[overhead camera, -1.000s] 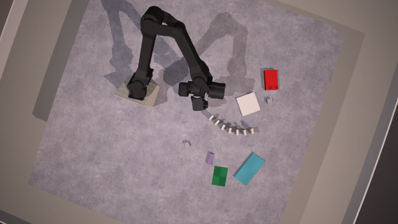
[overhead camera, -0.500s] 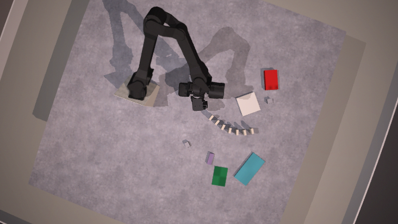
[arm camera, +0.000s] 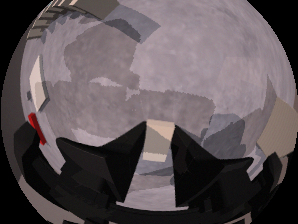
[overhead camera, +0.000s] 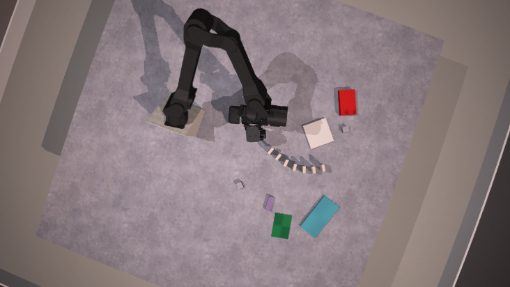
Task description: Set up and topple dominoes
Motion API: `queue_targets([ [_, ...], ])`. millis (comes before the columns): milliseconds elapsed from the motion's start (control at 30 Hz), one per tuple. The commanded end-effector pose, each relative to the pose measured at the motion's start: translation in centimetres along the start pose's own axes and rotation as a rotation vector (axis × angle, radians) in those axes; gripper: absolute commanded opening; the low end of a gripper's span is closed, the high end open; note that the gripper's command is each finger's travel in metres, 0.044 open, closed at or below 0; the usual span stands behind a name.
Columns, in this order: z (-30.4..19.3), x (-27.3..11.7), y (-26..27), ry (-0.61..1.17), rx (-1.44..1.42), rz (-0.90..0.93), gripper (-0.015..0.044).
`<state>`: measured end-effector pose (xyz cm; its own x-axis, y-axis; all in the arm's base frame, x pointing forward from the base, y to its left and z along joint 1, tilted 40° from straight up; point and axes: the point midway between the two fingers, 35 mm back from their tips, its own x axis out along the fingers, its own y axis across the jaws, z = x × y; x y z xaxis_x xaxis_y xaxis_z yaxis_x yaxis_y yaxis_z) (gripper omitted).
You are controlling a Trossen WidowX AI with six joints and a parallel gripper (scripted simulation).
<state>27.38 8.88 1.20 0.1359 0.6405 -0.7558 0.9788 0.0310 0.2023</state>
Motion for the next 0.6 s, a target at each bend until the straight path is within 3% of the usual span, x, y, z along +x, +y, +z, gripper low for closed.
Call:
queue_targets([
  [0,0.1,0.0,-0.1,-0.006,0.004,-0.001,0.0107],
  [133,0.1,-0.7,0.0,-0.006,0.004,-0.001,0.0107],
  [567,0.1,-15.8,1.1,-0.013,0.004,-0.004,0.0107],
])
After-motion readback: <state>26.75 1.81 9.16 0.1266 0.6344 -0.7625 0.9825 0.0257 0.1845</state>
